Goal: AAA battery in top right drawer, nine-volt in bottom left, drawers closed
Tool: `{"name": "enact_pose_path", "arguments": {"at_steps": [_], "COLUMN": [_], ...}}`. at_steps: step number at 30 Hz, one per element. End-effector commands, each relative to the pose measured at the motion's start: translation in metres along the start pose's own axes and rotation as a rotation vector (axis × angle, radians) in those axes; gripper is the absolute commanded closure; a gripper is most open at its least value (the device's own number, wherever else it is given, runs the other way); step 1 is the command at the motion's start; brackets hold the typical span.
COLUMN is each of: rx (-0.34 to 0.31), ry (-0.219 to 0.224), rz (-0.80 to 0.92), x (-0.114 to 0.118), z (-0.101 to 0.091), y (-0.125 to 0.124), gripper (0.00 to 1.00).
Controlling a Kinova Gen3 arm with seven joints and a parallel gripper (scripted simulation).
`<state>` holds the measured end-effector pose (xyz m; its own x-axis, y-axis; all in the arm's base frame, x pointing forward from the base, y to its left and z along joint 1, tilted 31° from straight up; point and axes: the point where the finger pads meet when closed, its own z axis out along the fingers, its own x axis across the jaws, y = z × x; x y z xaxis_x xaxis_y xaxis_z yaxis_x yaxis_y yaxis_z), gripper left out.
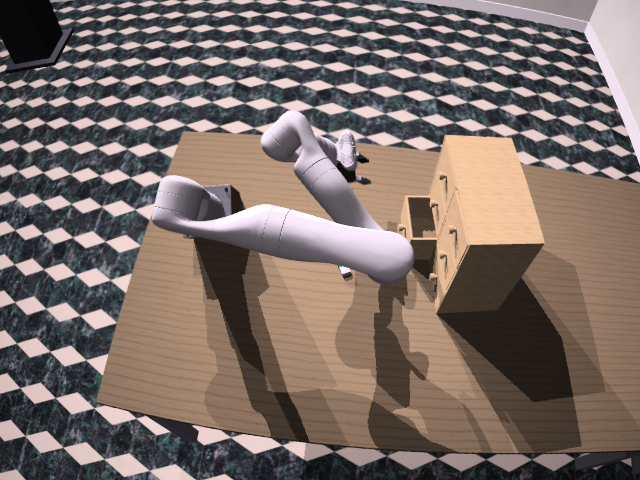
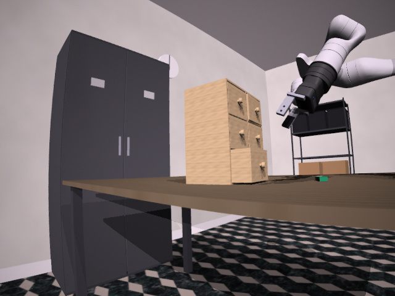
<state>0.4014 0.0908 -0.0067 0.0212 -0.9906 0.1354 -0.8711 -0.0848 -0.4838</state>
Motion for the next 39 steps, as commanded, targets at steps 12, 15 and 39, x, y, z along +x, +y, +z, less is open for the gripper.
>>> {"name": "enact_pose_path", "arguments": {"at_steps": [12, 15, 39], "rx": [-0.174, -0.235, -0.663], "ry": [-0.297, -0.367, -0.424], "rz": [0.106, 0.116, -0.013], "x": [-0.107, -0.132, -0.154], "z": [-0.005, -0.014, -0.070], "y": [0.027, 0.037, 0.107], "gripper": [0.00, 0.00, 0.00]}}
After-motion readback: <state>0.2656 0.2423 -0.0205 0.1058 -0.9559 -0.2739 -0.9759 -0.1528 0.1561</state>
